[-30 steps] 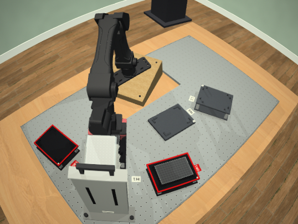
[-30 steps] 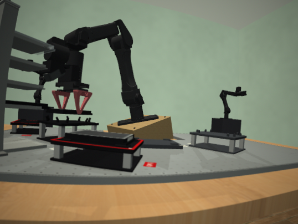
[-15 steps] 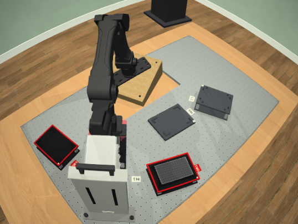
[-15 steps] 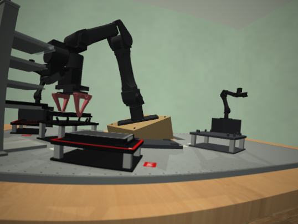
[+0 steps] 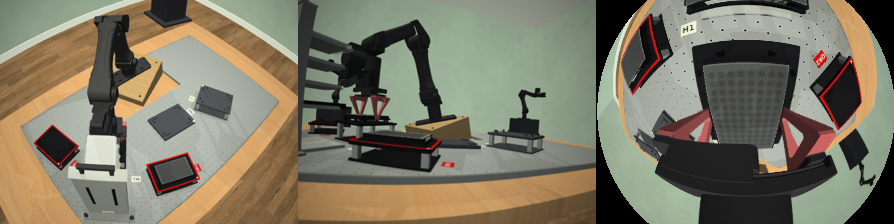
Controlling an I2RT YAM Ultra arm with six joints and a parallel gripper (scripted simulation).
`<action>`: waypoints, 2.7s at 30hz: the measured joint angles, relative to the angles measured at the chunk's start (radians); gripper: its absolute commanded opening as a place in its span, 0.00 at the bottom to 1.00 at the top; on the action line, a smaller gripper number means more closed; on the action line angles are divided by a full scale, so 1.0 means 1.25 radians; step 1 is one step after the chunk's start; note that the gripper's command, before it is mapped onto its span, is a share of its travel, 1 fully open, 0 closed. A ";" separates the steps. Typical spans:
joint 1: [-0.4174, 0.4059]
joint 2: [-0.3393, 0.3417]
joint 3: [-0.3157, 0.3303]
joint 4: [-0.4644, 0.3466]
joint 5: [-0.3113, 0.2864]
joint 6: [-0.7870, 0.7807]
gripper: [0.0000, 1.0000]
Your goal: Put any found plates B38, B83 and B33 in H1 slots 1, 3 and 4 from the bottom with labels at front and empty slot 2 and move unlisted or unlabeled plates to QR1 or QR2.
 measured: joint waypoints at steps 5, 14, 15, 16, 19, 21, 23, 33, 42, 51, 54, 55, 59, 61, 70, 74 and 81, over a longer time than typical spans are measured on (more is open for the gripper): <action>-0.002 0.004 -0.006 0.010 0.000 -0.001 0.86; -0.002 0.009 -0.013 0.022 -0.001 -0.002 1.00; -0.002 0.008 -0.013 0.023 0.000 -0.002 1.00; -0.002 0.008 -0.013 0.025 -0.001 -0.002 1.00; -0.002 0.008 -0.013 0.026 -0.001 -0.002 1.00; -0.002 0.008 -0.013 0.026 0.000 -0.002 1.00; -0.002 0.008 -0.013 0.026 0.000 -0.002 1.00; -0.002 0.004 -0.005 0.009 -0.001 -0.002 1.00; 0.002 -0.027 0.050 -0.056 0.001 0.003 1.00; 0.009 -0.042 0.110 -0.137 0.003 0.009 1.00; 0.011 -0.050 0.131 -0.158 0.003 0.010 1.00; 0.011 -0.051 0.133 -0.162 0.003 0.011 1.00; 0.012 -0.051 0.134 -0.176 0.003 0.012 1.00; 0.013 -0.052 0.139 -0.186 0.004 0.013 1.00; 0.019 -0.061 0.205 -0.250 0.005 0.019 1.00; 0.022 -0.062 0.237 -0.280 0.006 0.021 1.00; 0.026 -0.061 0.279 -0.329 0.007 0.025 1.00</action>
